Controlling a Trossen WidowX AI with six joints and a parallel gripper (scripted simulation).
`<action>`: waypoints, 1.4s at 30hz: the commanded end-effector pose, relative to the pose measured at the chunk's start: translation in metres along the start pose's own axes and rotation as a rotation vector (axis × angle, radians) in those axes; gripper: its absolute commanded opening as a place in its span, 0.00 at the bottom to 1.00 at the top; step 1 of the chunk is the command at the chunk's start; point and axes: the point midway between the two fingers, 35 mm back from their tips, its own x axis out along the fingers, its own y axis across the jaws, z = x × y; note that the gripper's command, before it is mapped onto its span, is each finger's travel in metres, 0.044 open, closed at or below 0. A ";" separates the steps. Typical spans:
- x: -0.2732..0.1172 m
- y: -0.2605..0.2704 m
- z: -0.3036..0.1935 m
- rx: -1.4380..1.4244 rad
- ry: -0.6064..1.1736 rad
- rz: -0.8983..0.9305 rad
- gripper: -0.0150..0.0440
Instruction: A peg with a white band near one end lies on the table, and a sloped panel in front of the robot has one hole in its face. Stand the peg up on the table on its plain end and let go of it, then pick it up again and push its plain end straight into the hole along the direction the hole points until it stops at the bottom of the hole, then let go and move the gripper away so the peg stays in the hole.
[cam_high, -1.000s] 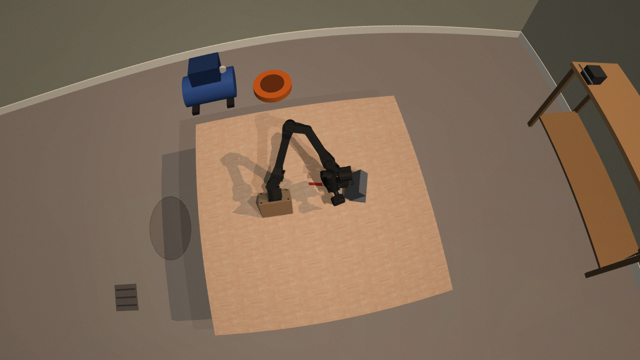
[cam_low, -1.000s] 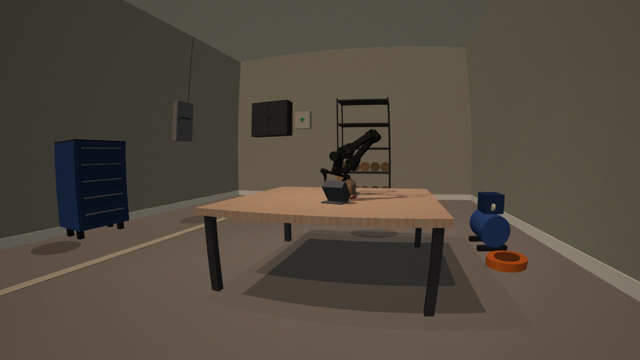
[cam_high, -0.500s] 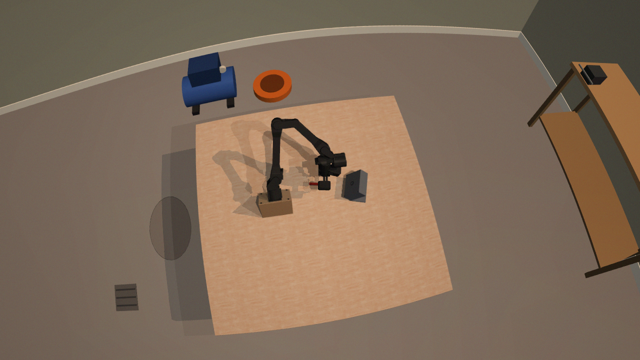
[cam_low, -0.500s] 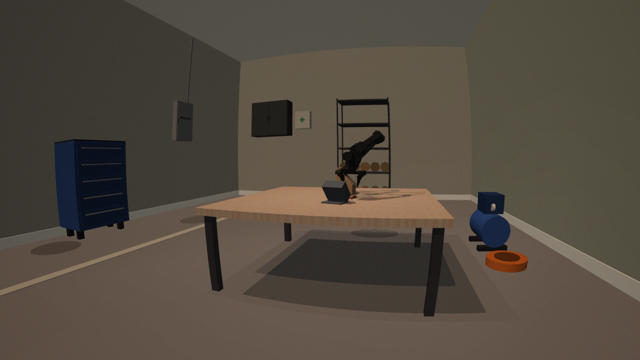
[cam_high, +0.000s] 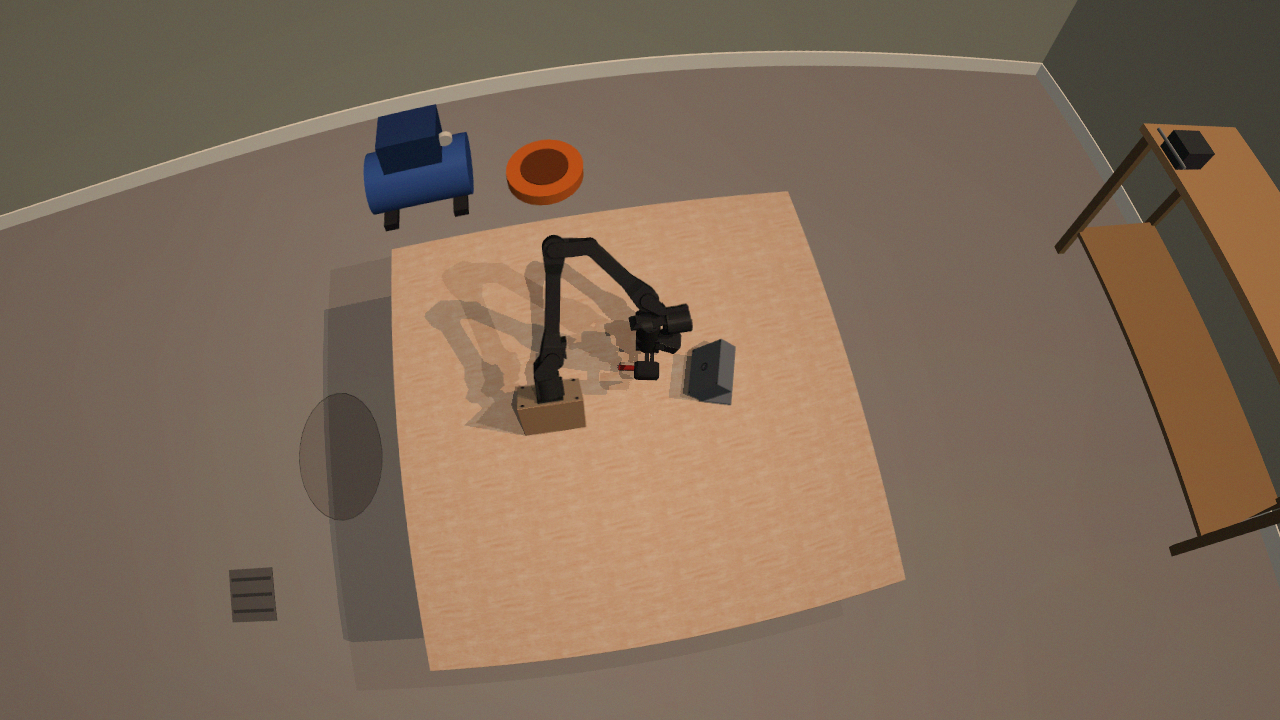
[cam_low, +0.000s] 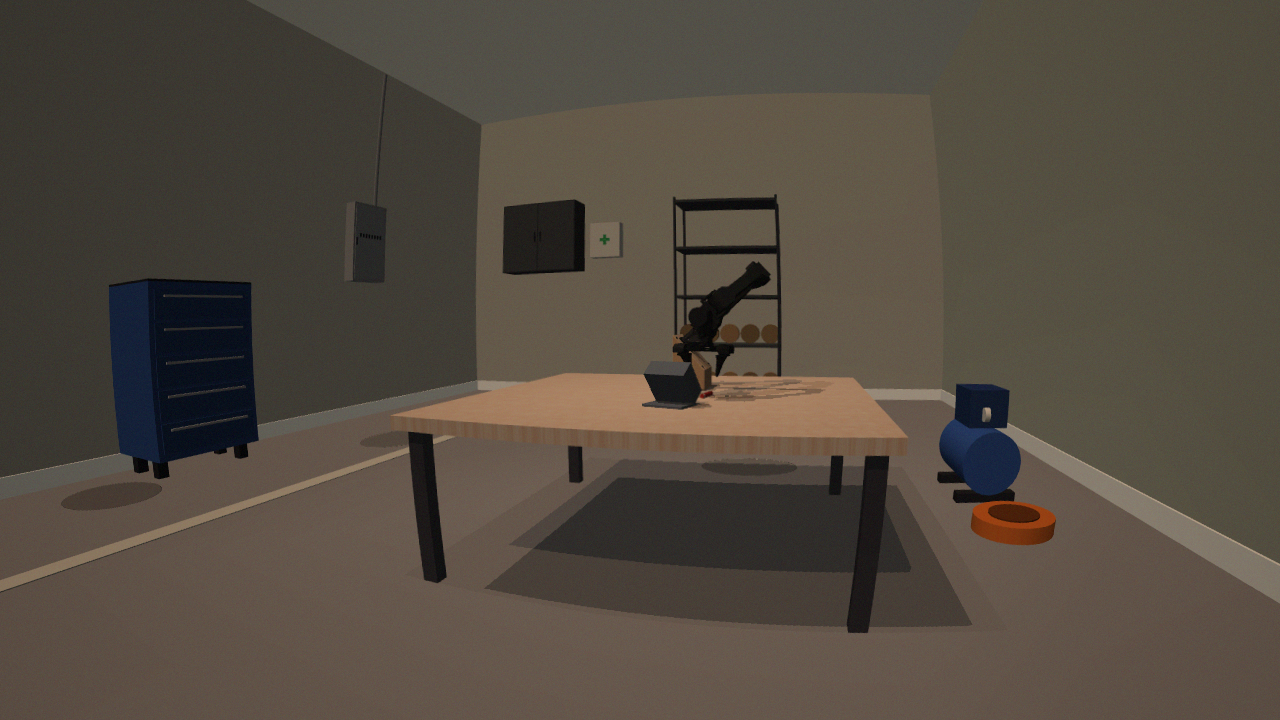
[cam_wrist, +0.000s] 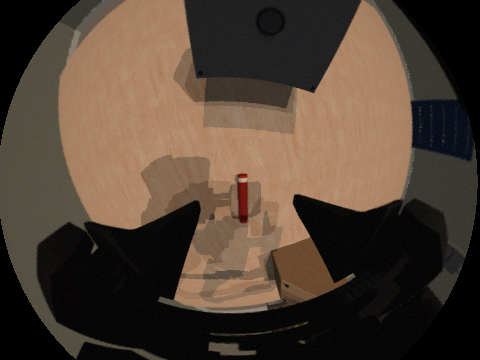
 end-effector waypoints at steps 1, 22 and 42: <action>0.008 -0.001 0.000 0.008 0.004 0.001 1.00; 0.042 0.000 0.000 0.010 0.004 0.003 1.00; 0.063 0.001 -0.003 0.011 0.004 0.010 0.78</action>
